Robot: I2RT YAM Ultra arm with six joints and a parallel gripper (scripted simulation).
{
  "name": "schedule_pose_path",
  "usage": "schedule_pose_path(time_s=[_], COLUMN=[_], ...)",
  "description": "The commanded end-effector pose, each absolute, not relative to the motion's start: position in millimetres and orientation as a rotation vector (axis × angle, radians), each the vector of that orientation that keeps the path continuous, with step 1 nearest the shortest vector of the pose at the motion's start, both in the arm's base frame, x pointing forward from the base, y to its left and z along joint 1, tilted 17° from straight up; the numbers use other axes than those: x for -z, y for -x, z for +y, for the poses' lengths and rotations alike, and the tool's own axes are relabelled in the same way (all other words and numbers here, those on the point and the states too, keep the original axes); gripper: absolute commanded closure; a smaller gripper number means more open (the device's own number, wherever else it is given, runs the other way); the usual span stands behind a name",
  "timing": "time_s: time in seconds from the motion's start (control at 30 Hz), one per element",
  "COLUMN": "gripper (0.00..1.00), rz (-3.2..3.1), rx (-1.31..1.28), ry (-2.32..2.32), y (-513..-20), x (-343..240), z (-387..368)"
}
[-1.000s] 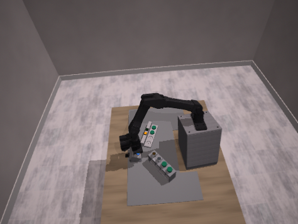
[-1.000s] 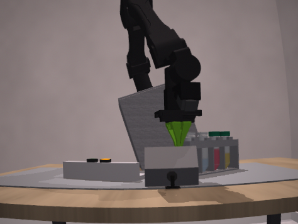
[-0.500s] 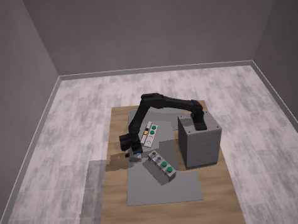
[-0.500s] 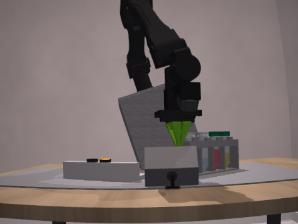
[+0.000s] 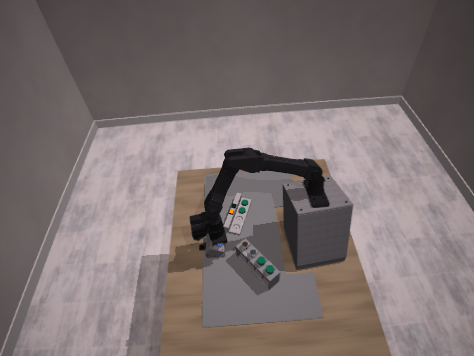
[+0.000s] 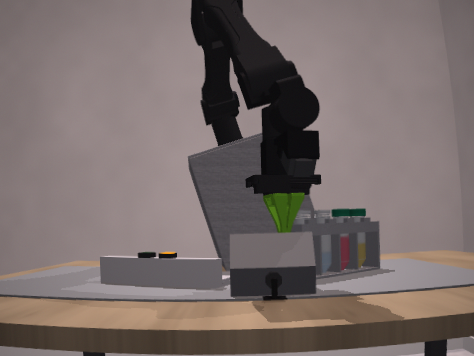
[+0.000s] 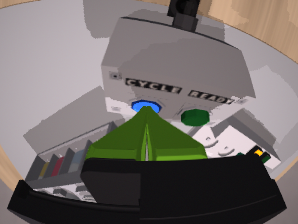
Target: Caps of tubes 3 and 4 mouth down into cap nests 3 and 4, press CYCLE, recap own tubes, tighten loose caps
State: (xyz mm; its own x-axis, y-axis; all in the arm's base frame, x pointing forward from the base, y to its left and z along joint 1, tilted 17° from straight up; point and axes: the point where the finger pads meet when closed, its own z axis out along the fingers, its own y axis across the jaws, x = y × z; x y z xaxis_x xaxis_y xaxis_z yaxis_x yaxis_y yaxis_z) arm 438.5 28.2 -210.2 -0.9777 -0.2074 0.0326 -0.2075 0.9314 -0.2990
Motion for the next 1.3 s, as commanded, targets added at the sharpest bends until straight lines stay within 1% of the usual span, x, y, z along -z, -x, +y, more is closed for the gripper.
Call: schedule_pose_path(time_s=[0.0,0.47,1.27], gripper=[1.0,1.0,1.0], rz=[-3.109,-3.109,-3.109], rx=[-0.477,-0.477,-0.476], ry=[-0.334,-0.334,-0.334], y=[-445,-444,-444], x=[206,172,171], z=[31,41,42])
